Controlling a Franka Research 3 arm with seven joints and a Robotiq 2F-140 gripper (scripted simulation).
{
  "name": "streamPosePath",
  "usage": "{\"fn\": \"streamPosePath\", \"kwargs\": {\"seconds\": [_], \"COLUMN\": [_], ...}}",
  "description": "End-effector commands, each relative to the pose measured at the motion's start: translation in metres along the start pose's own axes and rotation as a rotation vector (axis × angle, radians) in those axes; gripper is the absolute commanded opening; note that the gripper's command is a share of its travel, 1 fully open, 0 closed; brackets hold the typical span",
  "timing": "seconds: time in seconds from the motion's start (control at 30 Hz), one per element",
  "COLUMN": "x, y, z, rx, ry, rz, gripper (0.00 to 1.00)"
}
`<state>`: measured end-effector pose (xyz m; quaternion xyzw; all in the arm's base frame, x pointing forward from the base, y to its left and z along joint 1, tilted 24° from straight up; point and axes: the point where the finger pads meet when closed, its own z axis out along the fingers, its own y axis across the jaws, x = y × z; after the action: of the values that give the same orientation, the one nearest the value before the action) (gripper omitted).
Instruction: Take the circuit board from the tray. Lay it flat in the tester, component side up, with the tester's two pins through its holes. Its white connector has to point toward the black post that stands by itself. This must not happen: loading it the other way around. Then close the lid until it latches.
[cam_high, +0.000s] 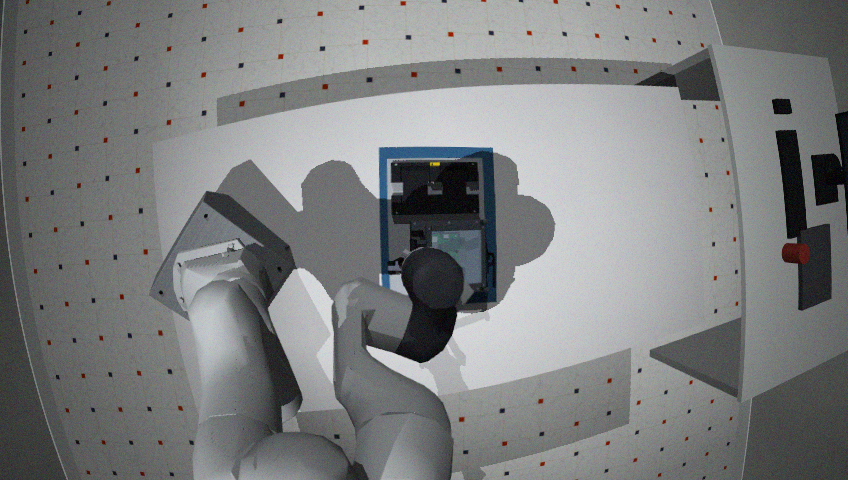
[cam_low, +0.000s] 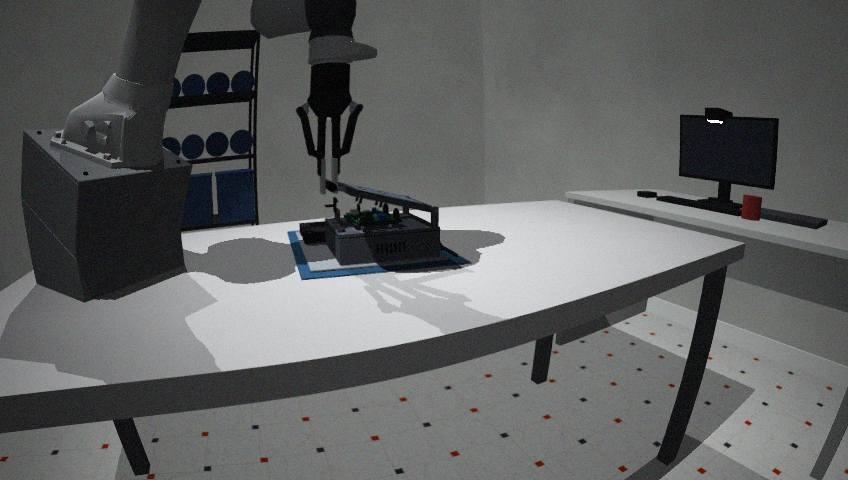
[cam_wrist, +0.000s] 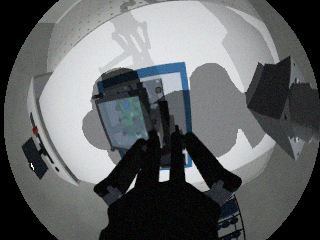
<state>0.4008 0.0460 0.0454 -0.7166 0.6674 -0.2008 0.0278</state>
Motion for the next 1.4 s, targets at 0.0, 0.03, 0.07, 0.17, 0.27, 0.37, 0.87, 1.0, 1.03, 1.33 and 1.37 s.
{"fn": "streamPosePath", "kwargs": {"seconds": [0.0, 0.03, 0.07, 0.17, 0.27, 0.37, 0.87, 1.0, 1.03, 1.33, 1.37], "x": [0.002, 0.002, 0.002, 0.002, 0.002, 0.002, 0.001, 0.001, 0.001, 0.001, 0.001], "y": [0.001, 0.001, 0.001, 0.002, 0.003, 0.003, 0.005, 0.005, 0.005, 0.005, 0.006], "z": [0.003, 0.004, 0.005, 0.008, 0.011, 0.013, 0.023, 0.026, 0.027, 0.031, 0.032], "rx": [0.001, 0.001, 0.001, 0.001, 0.001, 0.001, 0.000, 0.000, 0.000, 0.001, 0.001], "ry": [0.004, 0.004, 0.004, 0.005, 0.004, 0.004, 0.004, 0.003, 0.003, 0.003, 0.003], "rz": [0.014, 0.014, 0.014, 0.014, 0.014, 0.014, 0.014, 0.014, 0.014, 0.014, 0.014], "gripper": [0.00, 0.00, 0.00, 0.00, 0.00, 0.00, 0.00, 0.00, 0.00, 0.00, 0.00]}}
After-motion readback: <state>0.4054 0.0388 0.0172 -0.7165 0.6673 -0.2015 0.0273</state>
